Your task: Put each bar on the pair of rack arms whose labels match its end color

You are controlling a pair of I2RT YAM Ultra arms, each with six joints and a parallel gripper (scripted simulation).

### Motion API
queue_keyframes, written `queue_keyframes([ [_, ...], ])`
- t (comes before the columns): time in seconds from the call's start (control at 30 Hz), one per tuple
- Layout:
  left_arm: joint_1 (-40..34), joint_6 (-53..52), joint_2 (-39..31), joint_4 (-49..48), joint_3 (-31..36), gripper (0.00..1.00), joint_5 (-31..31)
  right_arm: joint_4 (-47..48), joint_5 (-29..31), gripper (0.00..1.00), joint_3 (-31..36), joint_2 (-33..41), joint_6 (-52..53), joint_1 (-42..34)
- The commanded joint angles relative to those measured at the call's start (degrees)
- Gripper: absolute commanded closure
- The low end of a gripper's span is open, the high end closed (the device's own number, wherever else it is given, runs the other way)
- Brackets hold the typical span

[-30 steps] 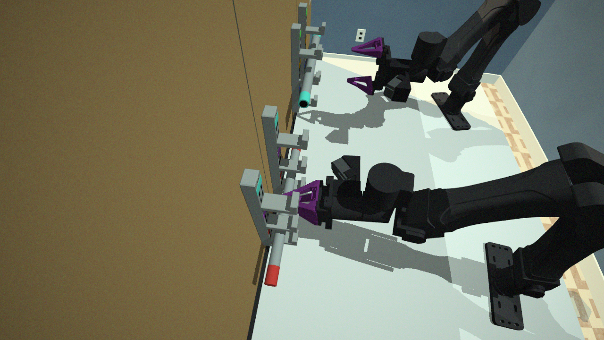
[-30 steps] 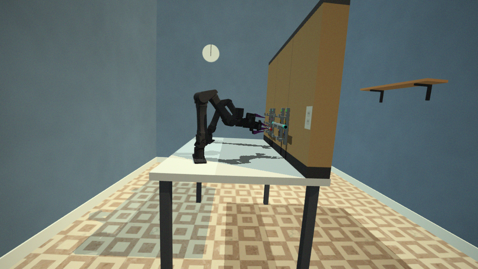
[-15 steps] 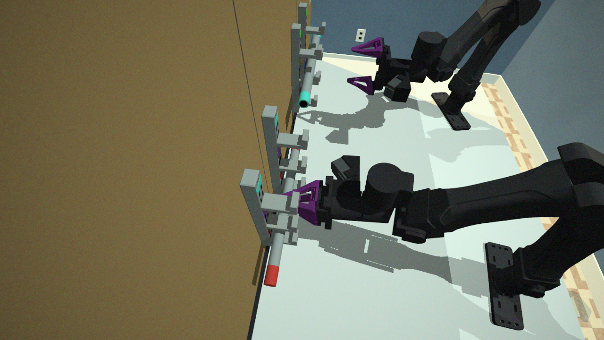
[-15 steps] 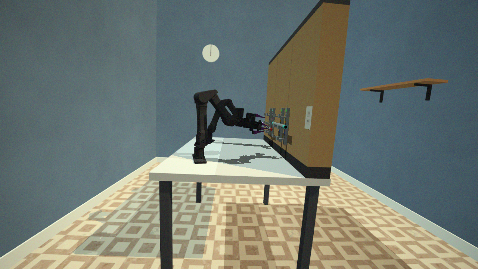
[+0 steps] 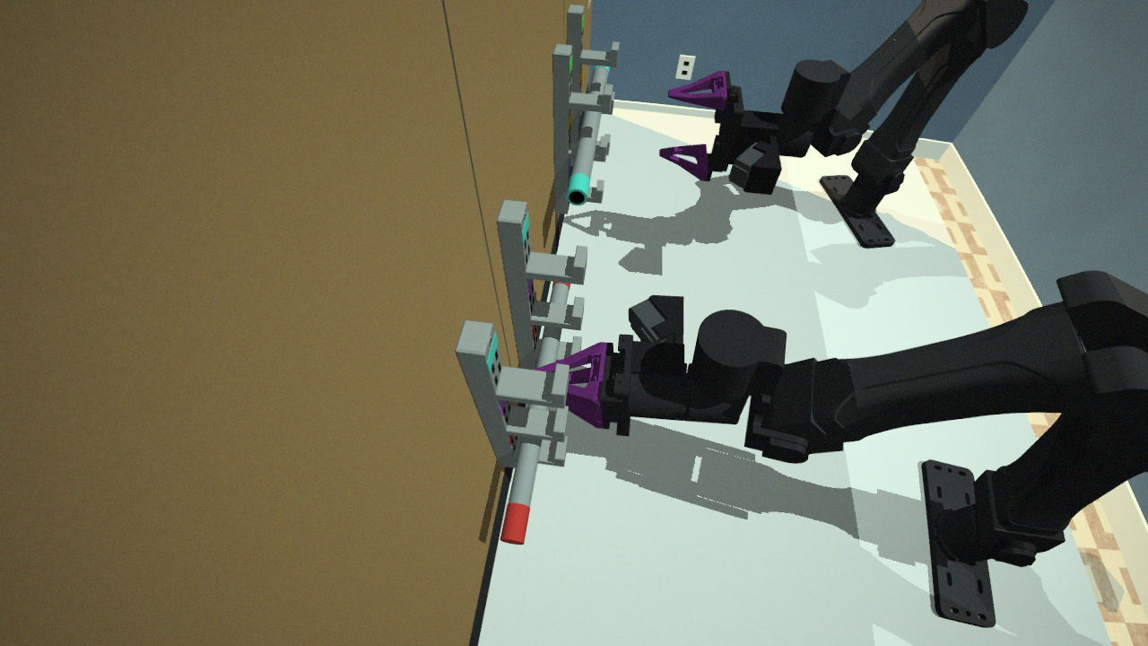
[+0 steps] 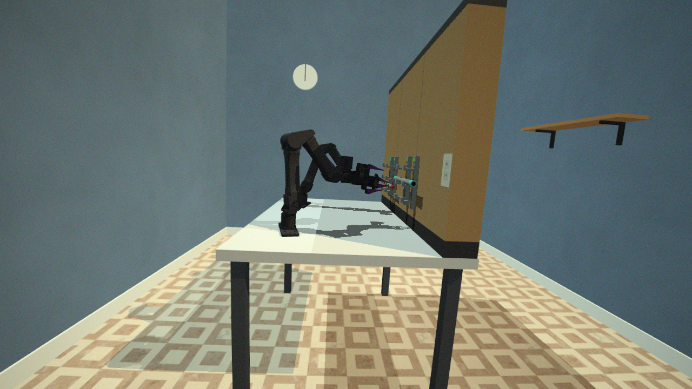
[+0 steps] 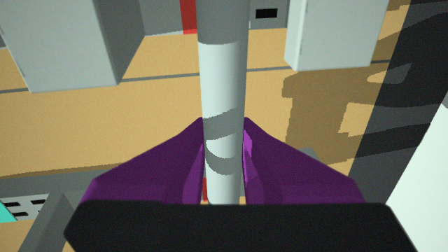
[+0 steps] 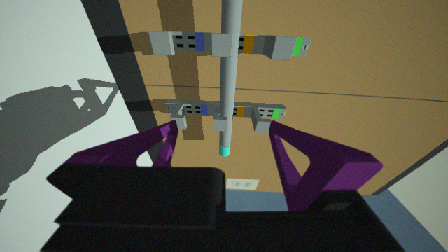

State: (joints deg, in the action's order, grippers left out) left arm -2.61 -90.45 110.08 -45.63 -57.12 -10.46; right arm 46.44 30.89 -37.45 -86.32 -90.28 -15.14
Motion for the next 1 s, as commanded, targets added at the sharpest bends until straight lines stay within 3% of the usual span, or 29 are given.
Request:
queue_keyframes([
  [0.0, 0.68, 0.42, -0.24, -5.11, -1.83, 1.0, 0.29, 2.22, 0.26, 0.0, -0.21, -0.06, 0.32, -0.54],
  [0.97, 0.68, 0.43, 1.55, -7.67, -1.05, 1.0, 0.29, 2.22, 0.26, 0.0, -0.21, -0.06, 0.32, -0.54],
])
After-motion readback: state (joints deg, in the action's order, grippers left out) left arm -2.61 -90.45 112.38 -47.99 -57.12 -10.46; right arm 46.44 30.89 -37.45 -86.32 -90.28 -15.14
